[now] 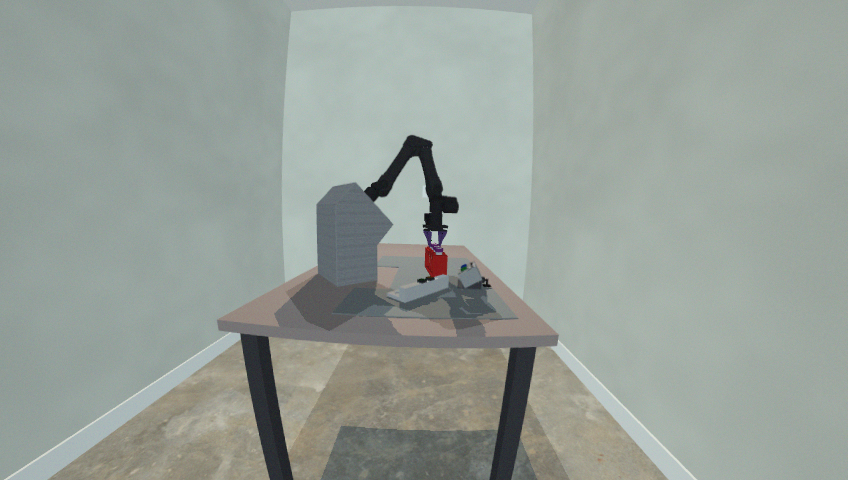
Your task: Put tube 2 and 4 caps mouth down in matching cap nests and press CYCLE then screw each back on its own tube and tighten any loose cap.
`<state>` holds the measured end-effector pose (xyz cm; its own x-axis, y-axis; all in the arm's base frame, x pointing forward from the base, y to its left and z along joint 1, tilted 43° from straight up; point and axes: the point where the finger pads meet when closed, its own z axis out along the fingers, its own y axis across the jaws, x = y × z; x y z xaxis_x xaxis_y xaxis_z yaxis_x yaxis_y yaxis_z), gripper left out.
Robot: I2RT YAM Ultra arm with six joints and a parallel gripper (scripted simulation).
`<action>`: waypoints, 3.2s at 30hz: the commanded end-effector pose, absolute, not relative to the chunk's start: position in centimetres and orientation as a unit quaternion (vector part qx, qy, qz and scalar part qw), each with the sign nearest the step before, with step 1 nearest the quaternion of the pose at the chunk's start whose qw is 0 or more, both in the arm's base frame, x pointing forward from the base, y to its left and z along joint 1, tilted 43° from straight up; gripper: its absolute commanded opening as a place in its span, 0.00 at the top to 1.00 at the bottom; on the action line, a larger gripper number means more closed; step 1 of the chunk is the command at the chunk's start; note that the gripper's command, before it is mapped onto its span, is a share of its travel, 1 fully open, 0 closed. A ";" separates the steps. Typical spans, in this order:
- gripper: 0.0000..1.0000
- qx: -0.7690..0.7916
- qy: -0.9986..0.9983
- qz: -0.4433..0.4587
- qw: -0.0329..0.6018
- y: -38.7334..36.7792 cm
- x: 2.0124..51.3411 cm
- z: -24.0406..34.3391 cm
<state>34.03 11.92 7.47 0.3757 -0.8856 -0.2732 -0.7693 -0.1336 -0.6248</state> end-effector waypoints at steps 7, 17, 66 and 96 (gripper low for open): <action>0.51 -0.750 0.548 -0.087 0.360 11.8 34.1 7.8; 0.51 -0.561 0.741 0.020 0.370 11.6 34.0 8.0; 1.00 -0.135 0.919 0.195 0.314 11.5 34.0 8.5; 1.00 0.173 0.913 0.286 0.233 4.3 32.0 7.6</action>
<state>31.85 5.15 7.58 -0.8585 0.2763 -0.4319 0.0237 0.8628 0.5050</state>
